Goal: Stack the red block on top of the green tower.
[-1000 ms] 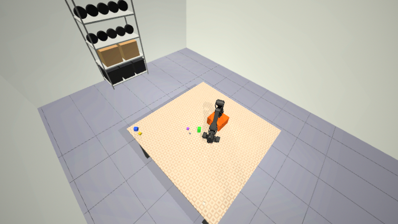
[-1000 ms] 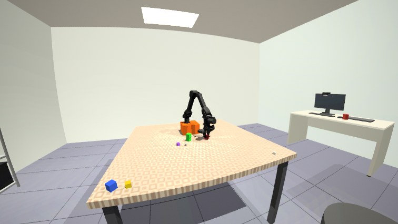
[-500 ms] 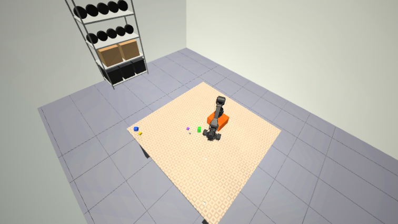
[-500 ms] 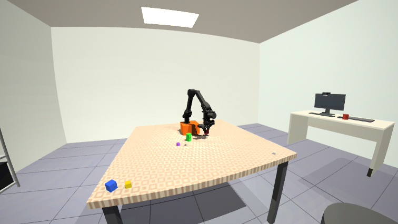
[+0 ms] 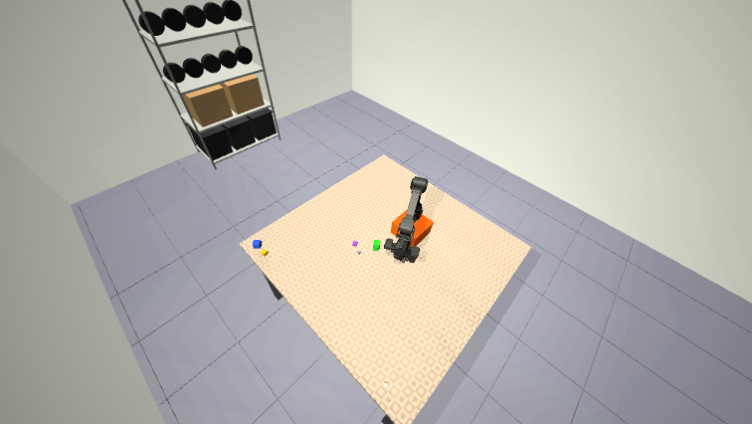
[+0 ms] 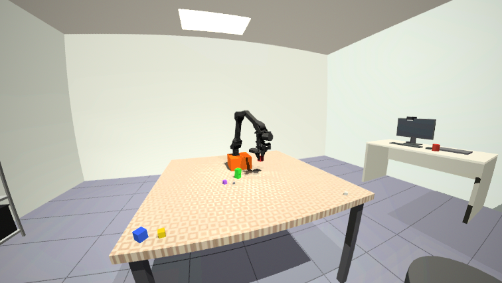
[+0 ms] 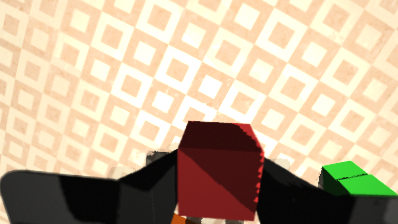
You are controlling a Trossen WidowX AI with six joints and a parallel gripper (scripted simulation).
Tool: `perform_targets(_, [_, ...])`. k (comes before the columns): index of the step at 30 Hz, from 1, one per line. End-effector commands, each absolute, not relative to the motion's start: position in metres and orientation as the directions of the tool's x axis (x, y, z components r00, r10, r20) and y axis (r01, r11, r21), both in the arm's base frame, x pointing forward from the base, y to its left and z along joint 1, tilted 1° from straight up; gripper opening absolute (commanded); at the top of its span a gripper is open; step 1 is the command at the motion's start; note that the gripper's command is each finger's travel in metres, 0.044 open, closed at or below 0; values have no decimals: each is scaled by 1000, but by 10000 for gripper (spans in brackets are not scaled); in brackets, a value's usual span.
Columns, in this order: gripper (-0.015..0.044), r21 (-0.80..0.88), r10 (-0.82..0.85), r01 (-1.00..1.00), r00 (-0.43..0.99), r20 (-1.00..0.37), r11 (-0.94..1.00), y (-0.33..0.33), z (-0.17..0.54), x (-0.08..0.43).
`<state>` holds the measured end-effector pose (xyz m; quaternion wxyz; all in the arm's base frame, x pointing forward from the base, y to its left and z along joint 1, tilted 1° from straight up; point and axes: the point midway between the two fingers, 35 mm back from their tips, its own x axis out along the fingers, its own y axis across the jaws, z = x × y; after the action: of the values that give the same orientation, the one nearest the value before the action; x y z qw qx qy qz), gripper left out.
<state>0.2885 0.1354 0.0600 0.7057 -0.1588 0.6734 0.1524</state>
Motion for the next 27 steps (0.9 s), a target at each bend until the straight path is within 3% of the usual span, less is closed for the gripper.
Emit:
perform_targets(1, [0,-22,-4,-426,43,-999,904,135,62,288])
perform_targets(27, [0,-32,-14,-426,44,-999,904,5,64,298])
